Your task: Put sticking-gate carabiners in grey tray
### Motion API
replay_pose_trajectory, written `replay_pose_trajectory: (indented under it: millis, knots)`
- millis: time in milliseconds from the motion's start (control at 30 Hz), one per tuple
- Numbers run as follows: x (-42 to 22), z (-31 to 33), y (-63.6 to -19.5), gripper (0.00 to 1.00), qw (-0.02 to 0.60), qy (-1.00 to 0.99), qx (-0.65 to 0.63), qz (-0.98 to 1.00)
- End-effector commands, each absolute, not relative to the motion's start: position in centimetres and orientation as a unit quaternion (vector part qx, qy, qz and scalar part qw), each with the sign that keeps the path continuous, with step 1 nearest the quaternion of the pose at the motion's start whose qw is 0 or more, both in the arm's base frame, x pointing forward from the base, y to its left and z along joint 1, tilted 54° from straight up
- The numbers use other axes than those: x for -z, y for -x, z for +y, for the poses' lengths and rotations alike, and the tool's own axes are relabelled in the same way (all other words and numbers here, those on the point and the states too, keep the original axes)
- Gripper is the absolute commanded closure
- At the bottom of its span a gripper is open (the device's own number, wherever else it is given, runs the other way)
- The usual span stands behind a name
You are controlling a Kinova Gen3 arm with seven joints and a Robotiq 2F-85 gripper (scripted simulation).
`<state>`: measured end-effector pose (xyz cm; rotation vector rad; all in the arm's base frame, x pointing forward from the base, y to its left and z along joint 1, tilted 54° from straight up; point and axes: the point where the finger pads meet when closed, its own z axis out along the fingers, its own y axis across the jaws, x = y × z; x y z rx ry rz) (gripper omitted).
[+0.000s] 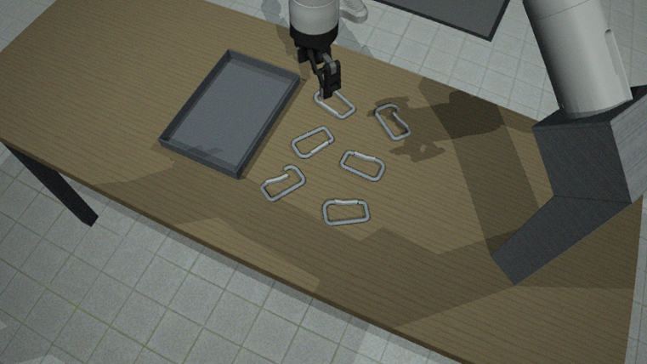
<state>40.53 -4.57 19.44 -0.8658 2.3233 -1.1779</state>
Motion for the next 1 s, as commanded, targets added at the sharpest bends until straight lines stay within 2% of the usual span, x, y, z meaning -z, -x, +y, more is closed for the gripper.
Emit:
replay_pose_trajectory:
  millis: [0, 100, 133, 667, 700, 967]
  knots:
    - [-19.6, -3.2, -40.6, 0.00, 0.206, 0.315, 0.407, 0.832]
    - [-19.6, -3.2, -40.6, 0.00, 0.206, 0.315, 0.407, 0.832]
    - [-22.5, -2.0, -37.1, 0.00, 0.199, 0.311, 0.418, 0.830]
    - [-22.5, -2.0, -37.1, 0.00, 0.199, 0.311, 0.418, 0.830]
    - [-22.5, -3.3, -36.9, 0.00, 0.138, 0.422, 0.453, 0.773]
    - [-22.5, -3.3, -36.9, 0.00, 0.124, 0.449, 0.457, 0.758]
